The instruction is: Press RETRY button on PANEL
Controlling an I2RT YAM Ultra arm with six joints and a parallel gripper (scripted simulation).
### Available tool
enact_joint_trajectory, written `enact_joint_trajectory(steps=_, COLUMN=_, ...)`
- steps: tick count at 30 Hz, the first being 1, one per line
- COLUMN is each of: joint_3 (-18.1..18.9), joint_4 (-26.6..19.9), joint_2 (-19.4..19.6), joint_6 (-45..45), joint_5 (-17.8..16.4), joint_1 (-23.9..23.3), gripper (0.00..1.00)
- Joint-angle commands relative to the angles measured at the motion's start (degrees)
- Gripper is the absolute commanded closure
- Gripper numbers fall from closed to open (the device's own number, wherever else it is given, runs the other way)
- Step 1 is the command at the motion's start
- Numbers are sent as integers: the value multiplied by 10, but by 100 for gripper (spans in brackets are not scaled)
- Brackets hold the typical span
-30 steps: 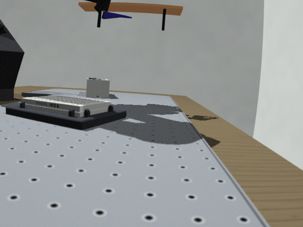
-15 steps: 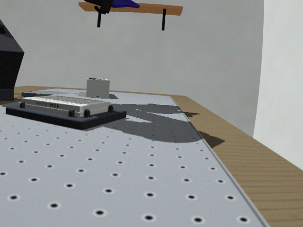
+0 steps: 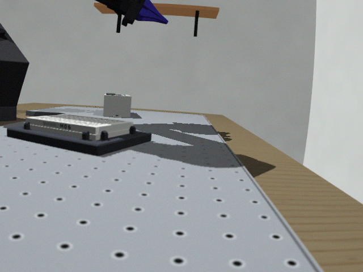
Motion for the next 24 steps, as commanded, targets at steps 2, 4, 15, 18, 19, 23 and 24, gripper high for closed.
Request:
enact_joint_trajectory(steps=2, joint_3=29, joint_4=-77, joint_2=13, joint_6=-26, joint_5=-8, joint_1=12, gripper=100)
enact_joint_trajectory(steps=4, joint_3=37, joint_4=-88, joint_2=19, joint_6=-28, joint_5=-6, joint_1=14, gripper=100)
enact_joint_trajectory(steps=15, joint_3=81, joint_4=-190, joint_2=40, joint_6=-55, joint_5=-7, joint_1=23, gripper=100)
enact_joint_trajectory(steps=18, joint_3=98, joint_4=-232, joint_2=49, joint_6=-70, joint_5=-10, joint_1=28, gripper=100)
enact_joint_trajectory(steps=19, joint_3=101, joint_4=-237, joint_2=50, joint_6=-69, joint_5=-9, joint_1=28, gripper=100)
enact_joint_trajectory(steps=23, joint_3=121, joint_4=-285, joint_2=60, joint_6=-83, joint_5=-11, joint_1=32, gripper=100)
enact_joint_trajectory(steps=24, joint_3=127, joint_4=-301, joint_2=64, joint_6=-89, joint_5=-11, joint_1=34, gripper=100)
